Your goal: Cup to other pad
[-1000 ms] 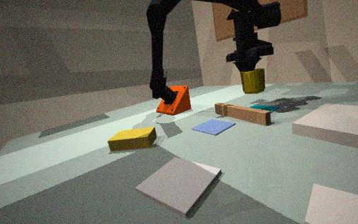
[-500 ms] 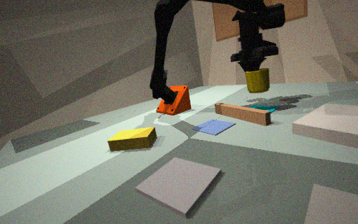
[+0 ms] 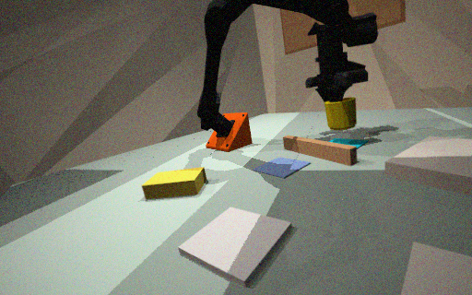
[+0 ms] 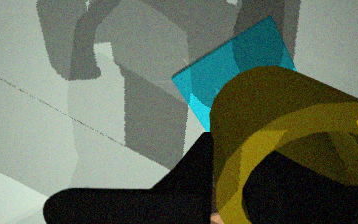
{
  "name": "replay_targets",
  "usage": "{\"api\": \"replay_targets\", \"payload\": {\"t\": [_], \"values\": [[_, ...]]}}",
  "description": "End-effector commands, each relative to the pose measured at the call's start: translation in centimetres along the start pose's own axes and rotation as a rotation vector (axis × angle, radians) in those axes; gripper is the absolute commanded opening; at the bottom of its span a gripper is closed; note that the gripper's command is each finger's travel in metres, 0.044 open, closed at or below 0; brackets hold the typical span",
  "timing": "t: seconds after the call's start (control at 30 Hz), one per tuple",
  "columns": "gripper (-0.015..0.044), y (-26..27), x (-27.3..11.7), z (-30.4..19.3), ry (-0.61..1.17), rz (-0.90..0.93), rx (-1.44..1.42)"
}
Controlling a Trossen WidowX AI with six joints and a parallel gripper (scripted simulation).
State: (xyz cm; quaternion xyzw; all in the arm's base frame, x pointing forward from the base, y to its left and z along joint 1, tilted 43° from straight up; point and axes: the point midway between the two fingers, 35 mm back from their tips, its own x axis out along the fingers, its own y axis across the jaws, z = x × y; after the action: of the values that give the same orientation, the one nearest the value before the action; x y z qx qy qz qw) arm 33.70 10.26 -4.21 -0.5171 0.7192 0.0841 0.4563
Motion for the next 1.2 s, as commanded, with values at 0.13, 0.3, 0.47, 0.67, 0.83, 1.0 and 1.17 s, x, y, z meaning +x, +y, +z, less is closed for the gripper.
{"api": "replay_targets", "payload": {"t": [0.13, 0.3, 0.47, 0.67, 0.83, 1.0, 1.17], "values": [[0.0000, 0.0, 1.3, 0.0, 0.005, -0.006, -0.005], [0.0000, 0.0, 2.0, 0.0, 0.005, -0.006, -0.005], [0.0000, 0.0, 2.7, 0.0, 0.006, -0.006, -0.005], [0.0000, 0.0, 3.6, 0.0, 0.006, -0.007, -0.005], [0.0000, 0.1, 4.0, -0.1, 0.006, -0.007, -0.005], [0.0000, 0.0, 3.6, 0.0, 0.002, -0.001, 0.001], [0.0000, 0.0, 3.6, 0.0, 0.002, -0.001, 0.001]]}}
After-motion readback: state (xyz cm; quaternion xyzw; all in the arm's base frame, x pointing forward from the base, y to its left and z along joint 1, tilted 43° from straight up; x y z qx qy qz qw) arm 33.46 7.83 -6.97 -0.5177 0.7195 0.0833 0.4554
